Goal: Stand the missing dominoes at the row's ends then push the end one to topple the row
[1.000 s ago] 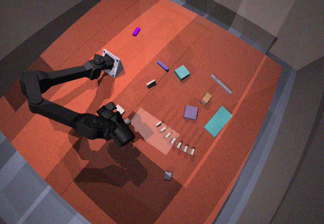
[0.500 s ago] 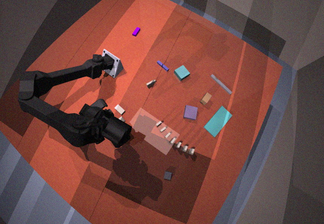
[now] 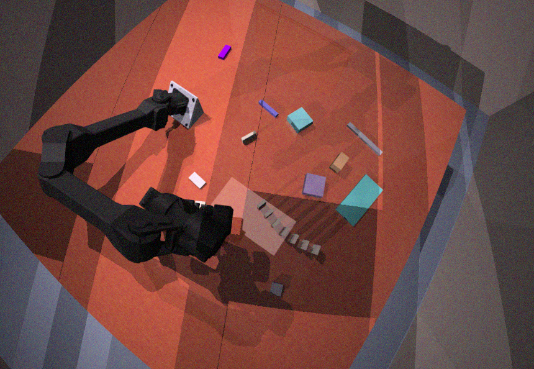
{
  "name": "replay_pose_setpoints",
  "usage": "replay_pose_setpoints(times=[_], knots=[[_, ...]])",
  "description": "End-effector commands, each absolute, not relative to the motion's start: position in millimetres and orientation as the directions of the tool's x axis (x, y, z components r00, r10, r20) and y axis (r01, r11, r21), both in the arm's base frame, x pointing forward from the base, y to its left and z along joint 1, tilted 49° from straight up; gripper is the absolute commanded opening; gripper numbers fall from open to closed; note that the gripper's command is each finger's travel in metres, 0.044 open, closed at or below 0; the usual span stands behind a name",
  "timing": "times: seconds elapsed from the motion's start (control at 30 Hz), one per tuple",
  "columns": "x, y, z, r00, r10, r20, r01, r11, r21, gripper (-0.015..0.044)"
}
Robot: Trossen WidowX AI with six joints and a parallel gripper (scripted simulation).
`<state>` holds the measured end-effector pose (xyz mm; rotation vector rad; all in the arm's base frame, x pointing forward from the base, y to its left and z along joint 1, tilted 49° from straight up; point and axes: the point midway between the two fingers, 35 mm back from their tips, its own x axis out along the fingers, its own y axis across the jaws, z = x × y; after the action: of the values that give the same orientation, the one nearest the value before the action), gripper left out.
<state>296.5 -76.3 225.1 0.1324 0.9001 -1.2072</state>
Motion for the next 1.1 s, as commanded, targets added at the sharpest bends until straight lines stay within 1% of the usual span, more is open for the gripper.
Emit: replay_pose_setpoints(times=[0.0, 0.67, 1.07], knots=[[331.6, -82.9, 230.7, 0.058, -0.754, -0.654, 0.274, 0.642, -0.716, 0.0107], [332.9, -83.0, 229.5, 0.061, -0.751, -0.657, 0.262, 0.647, -0.716, 0.0107], [354.7, -83.9, 194.7, 0.161, -0.657, -0.737, 0.308, 0.742, -0.595, 0.0107]])
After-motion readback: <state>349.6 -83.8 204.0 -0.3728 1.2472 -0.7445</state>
